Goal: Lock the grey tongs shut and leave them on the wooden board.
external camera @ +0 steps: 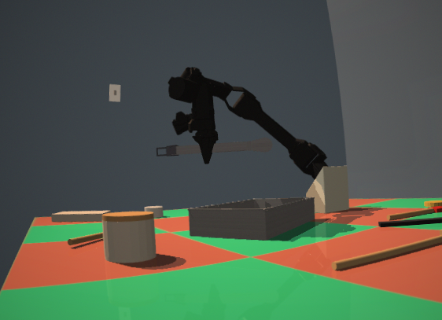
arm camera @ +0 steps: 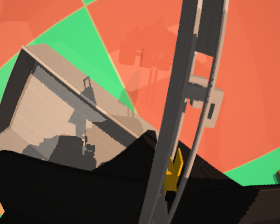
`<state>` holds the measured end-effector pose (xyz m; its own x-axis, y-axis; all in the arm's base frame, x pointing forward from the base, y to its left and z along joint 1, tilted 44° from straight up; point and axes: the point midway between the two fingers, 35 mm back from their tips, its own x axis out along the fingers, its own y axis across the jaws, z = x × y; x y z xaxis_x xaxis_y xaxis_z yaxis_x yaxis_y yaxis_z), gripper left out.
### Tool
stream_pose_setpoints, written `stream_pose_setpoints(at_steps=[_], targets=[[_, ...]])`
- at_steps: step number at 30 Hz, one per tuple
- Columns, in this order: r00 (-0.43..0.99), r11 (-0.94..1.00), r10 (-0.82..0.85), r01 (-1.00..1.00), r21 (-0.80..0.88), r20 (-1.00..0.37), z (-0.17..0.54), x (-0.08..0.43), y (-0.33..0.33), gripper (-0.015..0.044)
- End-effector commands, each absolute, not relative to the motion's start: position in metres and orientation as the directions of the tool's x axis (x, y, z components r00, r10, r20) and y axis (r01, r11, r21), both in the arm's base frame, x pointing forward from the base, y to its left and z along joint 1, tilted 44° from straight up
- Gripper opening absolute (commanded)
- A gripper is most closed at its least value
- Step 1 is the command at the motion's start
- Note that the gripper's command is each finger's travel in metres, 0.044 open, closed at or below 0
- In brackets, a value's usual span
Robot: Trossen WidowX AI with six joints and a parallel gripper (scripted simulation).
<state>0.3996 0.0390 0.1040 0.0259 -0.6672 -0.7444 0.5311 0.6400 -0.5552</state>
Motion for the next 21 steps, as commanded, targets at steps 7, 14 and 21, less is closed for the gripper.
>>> stream_pose_setpoints(at_steps=[7,14,21], targets=[[0.035,0.684,-0.67,0.417,-0.598,-0.741,0.15,0.382,-0.007,-0.015],[0.036,0.703,-0.676,0.331,-0.63,-0.736,0.178,0.364,-0.04,-0.015],[0.034,0.711,-0.686,0.243,-0.66,-0.727,0.204,0.34,-0.07,-0.015]])
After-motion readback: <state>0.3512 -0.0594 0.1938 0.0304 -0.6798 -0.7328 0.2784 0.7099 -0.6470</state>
